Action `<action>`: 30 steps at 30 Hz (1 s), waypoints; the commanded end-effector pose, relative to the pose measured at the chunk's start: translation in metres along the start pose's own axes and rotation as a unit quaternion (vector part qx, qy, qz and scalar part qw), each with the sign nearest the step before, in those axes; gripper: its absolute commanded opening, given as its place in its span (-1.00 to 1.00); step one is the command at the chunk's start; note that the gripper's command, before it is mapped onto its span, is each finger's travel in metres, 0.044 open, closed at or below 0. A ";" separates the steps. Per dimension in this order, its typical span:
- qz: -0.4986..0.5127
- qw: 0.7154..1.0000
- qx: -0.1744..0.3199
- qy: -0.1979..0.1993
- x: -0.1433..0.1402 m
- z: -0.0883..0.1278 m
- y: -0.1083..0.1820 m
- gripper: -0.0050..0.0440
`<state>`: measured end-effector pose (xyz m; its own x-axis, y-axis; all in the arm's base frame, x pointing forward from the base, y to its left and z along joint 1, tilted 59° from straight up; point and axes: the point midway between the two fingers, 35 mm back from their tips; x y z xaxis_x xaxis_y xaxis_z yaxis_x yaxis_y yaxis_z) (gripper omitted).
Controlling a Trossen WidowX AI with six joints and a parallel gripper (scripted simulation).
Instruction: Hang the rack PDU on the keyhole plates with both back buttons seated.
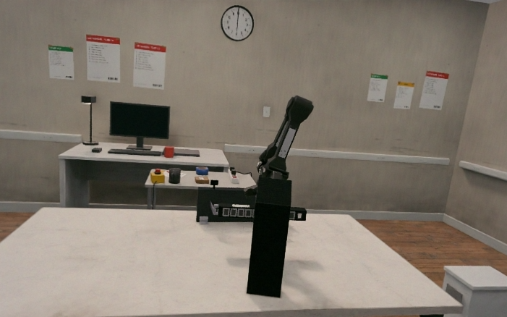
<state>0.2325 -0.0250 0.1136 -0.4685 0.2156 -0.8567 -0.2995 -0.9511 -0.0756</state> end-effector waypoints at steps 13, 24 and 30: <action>0.045 0.999 -0.004 0.008 -0.053 -0.020 -0.027 -1.00; 0.072 0.997 -0.004 0.008 -0.075 -0.044 -0.045 -1.00; 0.069 0.998 -0.005 0.010 -0.079 -0.042 -0.046 -1.00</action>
Point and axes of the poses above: the point midway between the two fingers, 35 mm back from their tips, its own z axis back along the fingers, its own x axis across the jaws, y = z × x, and after that the axes turned 15 degrees about -z, right-handed
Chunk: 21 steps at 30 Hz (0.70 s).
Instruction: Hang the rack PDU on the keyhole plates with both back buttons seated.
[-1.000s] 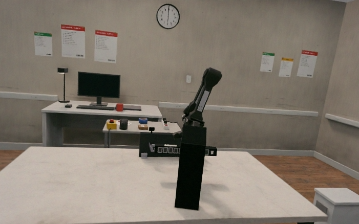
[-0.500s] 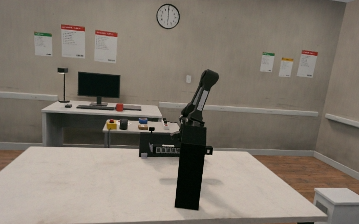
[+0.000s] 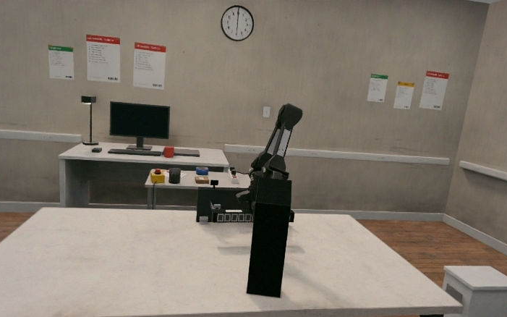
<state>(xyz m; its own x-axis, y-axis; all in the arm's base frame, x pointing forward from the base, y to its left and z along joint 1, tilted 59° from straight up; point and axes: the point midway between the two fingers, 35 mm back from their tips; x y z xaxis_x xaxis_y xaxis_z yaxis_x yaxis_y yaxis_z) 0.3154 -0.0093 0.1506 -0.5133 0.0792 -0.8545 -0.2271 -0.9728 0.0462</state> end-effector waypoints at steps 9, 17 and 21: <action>-0.004 1.000 -0.002 0.012 -0.026 0.003 -0.006 -1.00; -0.005 1.000 -0.003 0.016 -0.039 0.006 -0.009 -1.00; -0.004 1.000 -0.002 0.012 -0.043 0.004 -0.011 -1.00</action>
Point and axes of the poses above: the point midway between the two fingers, 35 mm back from their tips, its own z axis back along the fingers, its own x axis across the jaws, y = z × x, and after that the axes turned 15 degrees about -z, right-handed
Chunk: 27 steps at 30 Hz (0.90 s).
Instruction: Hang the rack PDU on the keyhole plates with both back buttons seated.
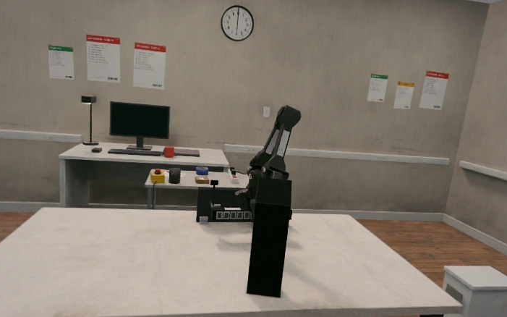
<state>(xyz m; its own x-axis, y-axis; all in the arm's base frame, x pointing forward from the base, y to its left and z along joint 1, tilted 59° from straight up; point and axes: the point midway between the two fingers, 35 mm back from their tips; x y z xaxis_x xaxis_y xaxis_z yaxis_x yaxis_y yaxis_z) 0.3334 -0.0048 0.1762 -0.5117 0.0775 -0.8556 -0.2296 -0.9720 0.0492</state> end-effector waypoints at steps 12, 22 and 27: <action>-0.003 1.000 -0.002 0.011 -0.011 0.005 -0.001 -1.00; -0.004 1.000 -0.004 0.013 -0.013 0.006 -0.002 -1.00; -0.004 1.000 -0.004 0.013 -0.014 0.008 -0.003 -1.00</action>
Point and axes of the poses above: the point midway between the two fingers, 35 mm back from their tips, its own z axis back along the fingers, its own x axis across the jaws, y = z × x, and after that the axes turned 15 degrees about -z, right-handed
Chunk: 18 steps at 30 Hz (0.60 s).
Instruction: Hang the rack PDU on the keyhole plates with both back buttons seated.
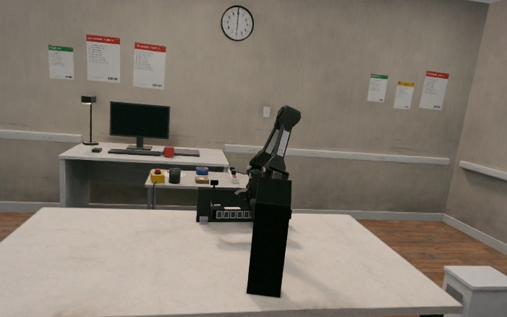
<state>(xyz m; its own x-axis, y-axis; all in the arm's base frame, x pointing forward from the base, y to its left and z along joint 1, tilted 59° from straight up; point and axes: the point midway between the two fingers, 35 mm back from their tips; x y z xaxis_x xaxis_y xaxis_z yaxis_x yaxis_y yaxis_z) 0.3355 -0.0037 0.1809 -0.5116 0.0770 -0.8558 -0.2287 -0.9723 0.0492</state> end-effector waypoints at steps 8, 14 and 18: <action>-0.005 1.000 -0.004 0.013 -0.008 0.010 -0.002 -1.00; -0.004 1.000 -0.004 0.013 -0.009 0.013 0.000 -1.00; -0.004 1.000 -0.004 0.013 -0.009 0.013 0.000 -1.00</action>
<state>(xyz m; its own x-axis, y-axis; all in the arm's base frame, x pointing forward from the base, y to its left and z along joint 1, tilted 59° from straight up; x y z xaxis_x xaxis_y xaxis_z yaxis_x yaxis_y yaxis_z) 0.3322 -0.0017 0.1742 -0.5394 0.0716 -0.8390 -0.2204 -0.9736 0.0586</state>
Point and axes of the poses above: the point midway between the two fingers, 35 mm back from their tips, its own z axis back along the fingers, its own x axis across the jaws, y = z × x, and after that the axes turned 15 degrees about -z, right-handed
